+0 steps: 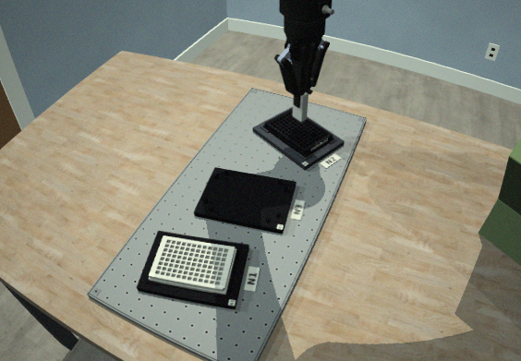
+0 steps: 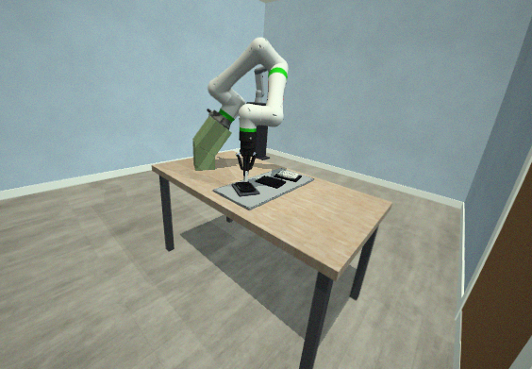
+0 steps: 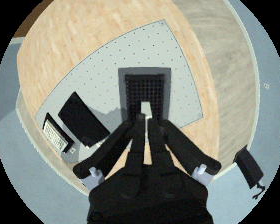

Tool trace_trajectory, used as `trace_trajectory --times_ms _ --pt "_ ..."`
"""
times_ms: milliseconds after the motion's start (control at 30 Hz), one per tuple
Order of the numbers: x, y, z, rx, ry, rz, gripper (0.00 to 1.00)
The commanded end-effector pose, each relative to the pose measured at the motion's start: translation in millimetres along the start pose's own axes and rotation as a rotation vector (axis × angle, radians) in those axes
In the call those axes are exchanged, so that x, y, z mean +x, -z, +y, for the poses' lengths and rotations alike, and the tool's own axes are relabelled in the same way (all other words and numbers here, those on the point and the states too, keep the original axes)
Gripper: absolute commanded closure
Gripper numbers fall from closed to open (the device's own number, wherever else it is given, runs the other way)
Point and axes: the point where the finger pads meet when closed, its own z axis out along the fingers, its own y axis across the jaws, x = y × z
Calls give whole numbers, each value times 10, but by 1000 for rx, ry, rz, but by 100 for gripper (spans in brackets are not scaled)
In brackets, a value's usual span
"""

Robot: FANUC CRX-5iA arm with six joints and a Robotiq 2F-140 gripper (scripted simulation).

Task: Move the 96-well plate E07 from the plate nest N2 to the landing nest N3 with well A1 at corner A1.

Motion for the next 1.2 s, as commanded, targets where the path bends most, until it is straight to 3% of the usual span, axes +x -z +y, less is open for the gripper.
trace_trajectory --times_ms 0,467,500,1167 --pt "2 2 1 0 0 0 100" --pt "2 2 1 0 0 0 100" --pt "2 2 1 0 0 0 34" --pt "2 2 1 0 0 0 34"
